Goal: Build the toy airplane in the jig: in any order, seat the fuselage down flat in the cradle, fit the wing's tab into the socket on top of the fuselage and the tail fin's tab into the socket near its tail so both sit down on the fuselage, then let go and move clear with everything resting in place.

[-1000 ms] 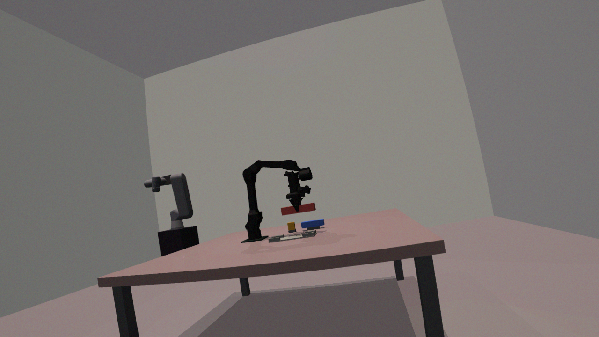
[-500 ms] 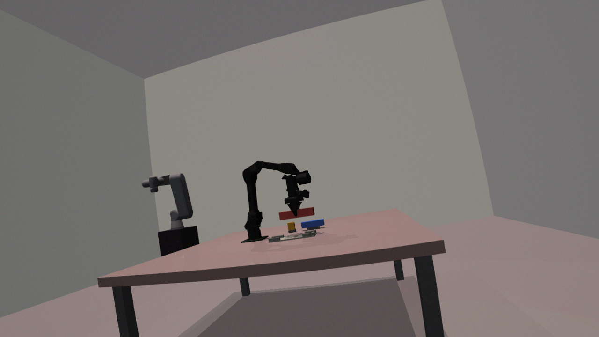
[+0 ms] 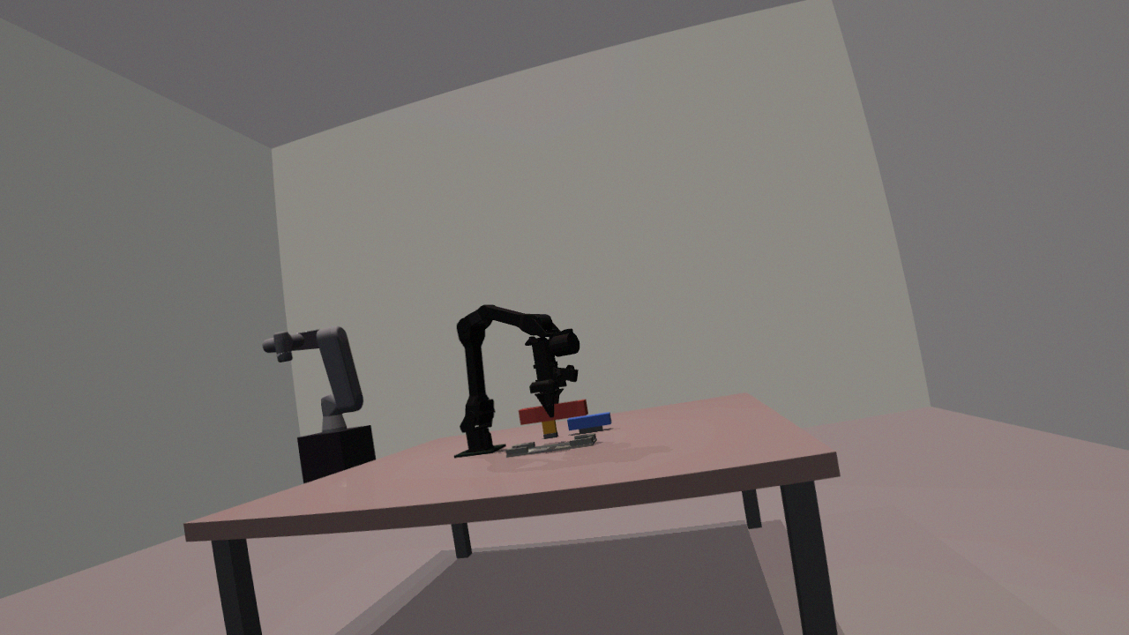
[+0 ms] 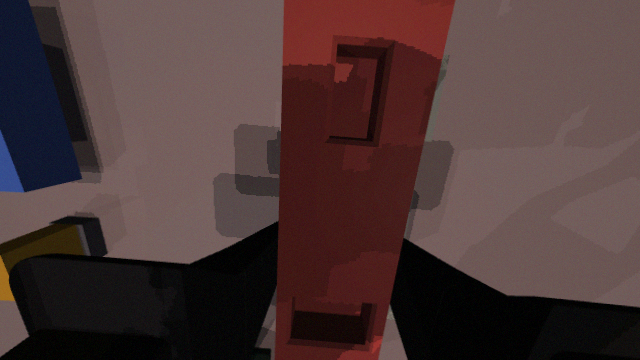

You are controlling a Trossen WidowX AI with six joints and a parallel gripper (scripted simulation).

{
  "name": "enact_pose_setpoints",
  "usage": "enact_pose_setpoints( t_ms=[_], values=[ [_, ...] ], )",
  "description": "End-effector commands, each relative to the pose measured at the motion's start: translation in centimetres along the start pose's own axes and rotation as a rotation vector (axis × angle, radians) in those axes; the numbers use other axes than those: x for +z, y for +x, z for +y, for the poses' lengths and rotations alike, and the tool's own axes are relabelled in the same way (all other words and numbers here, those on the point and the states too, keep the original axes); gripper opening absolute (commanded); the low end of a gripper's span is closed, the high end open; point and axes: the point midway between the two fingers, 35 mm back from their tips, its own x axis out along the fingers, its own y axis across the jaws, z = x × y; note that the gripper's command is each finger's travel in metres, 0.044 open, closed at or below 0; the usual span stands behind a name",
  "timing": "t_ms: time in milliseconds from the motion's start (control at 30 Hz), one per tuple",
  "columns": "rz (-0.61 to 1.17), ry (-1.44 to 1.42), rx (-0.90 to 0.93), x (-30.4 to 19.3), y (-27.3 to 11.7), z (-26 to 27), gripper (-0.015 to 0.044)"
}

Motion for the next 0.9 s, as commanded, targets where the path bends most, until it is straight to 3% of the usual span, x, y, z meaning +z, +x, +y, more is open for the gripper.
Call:
enact_pose_setpoints(
  t_ms=[0, 233, 500, 867],
  values=[
    [0.003, -0.007, 0.002, -0.4, 0.6, -0.9, 0.0000],
    [0.003, -0.013, 0.001, -1.1, 1.3, -2.4, 0.0000],
    [0.003, -0.013, 0.001, -1.1, 1.3, -2.4, 0.0196],
    [0.003, -0.013, 0.001, -1.1, 1.6, -2.4, 0.0196]
  ],
)
